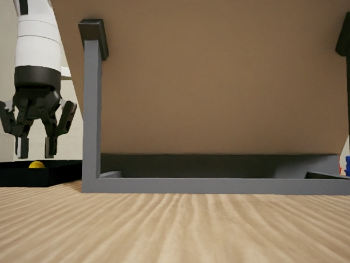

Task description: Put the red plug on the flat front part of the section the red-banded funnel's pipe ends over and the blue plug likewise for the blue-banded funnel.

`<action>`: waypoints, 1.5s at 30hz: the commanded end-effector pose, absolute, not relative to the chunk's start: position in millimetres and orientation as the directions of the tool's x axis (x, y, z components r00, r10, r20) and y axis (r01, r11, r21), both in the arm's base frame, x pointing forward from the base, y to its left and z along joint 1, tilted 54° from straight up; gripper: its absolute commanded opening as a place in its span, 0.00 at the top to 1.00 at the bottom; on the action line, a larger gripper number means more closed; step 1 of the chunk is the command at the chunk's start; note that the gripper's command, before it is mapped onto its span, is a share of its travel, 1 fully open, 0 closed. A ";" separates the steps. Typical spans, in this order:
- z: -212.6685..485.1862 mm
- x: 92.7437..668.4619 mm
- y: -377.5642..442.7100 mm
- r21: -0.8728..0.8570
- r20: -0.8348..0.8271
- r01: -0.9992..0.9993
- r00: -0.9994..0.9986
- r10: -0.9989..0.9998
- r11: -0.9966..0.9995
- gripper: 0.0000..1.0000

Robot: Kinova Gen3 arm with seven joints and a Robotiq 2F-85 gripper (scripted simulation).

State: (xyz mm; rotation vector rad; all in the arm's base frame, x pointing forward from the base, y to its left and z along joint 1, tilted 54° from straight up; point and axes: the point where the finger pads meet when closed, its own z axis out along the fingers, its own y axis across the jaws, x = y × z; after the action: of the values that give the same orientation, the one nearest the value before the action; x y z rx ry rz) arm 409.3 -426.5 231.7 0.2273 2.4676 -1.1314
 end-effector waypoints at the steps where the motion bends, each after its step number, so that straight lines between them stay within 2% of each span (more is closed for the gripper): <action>1: 229.1 408.2 -428.0 -0.687 -0.434 0.315 -0.901 -0.022 0.655 0.50; 45: 220.0 412.9 -440.2 -0.687 -0.434 0.315 -0.901 -0.022 0.655 0.50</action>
State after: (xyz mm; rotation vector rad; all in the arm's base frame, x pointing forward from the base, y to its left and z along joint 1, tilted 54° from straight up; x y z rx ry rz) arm 412.7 -440.4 219.6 0.2301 2.4678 -1.1335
